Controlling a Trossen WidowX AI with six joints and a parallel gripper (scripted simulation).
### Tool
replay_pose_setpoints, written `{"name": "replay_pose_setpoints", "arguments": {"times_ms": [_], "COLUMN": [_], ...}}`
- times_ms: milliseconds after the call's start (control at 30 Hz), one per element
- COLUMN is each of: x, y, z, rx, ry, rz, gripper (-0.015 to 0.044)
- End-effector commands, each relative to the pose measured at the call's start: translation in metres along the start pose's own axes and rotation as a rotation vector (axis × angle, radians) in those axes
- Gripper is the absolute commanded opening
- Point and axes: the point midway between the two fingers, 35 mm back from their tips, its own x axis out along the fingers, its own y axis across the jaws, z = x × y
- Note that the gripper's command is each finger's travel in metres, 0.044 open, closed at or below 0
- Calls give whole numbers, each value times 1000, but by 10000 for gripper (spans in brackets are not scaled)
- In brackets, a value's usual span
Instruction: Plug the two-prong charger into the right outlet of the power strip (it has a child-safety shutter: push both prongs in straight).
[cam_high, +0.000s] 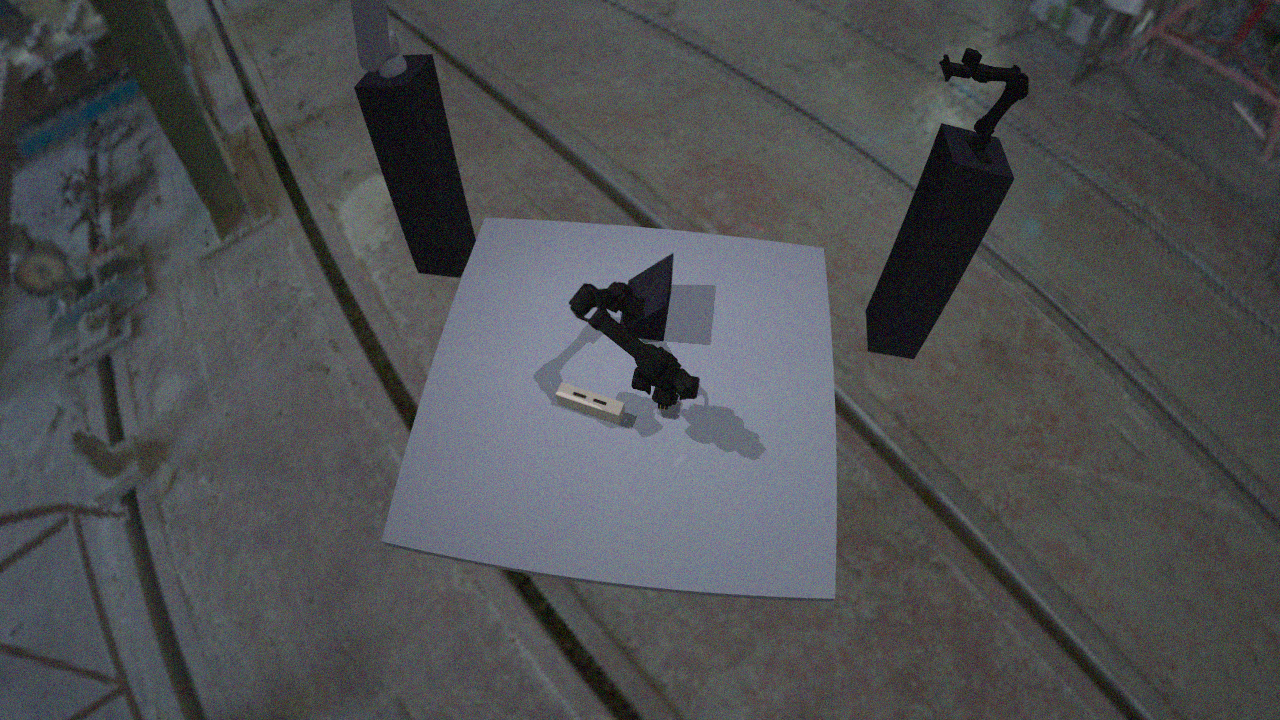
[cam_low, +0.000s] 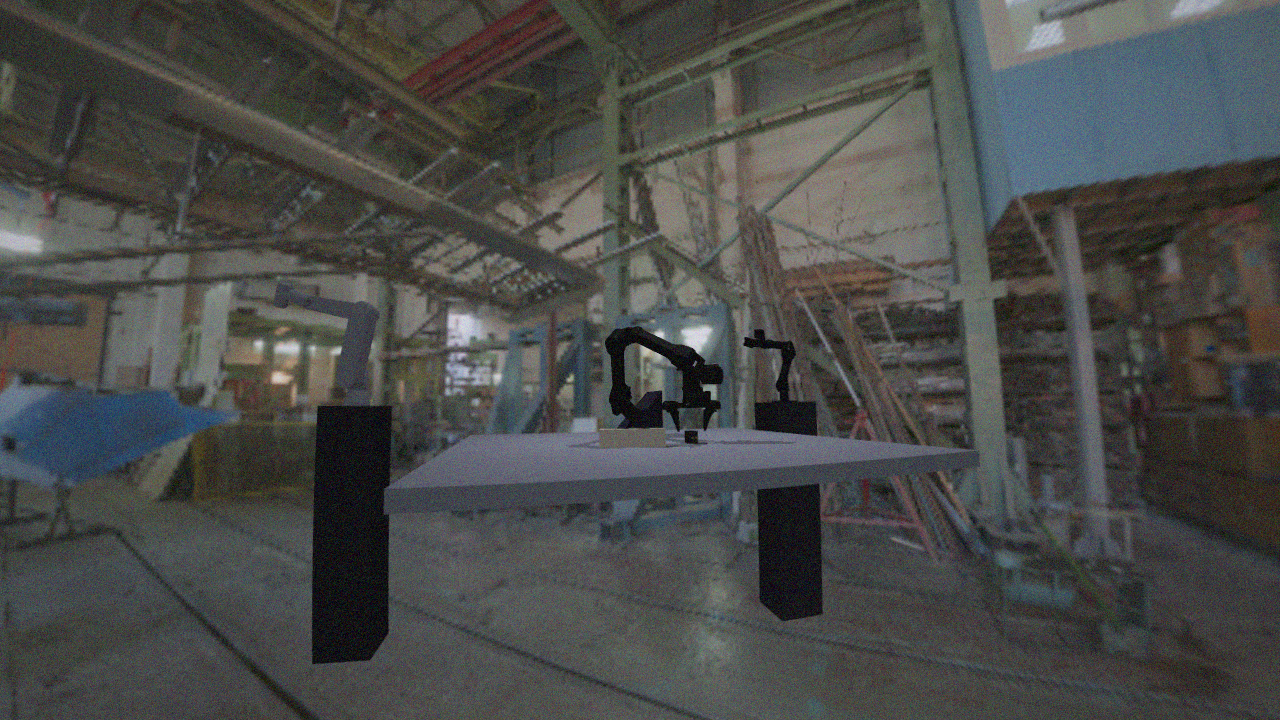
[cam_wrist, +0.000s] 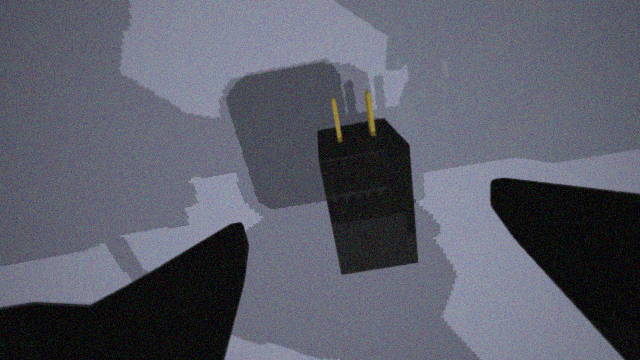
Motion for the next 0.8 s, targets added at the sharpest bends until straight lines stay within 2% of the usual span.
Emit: {"name": "replay_pose_setpoints", "arguments": {"times_ms": [0,633,767], "x": [10,33,29], "y": [-1,-3,-1], "z": [-2,-1,1], "rx": [-9,-9,0], "ry": [5,5,2], "rz": [-9,-11,-4], "gripper": [440,440,335]}}
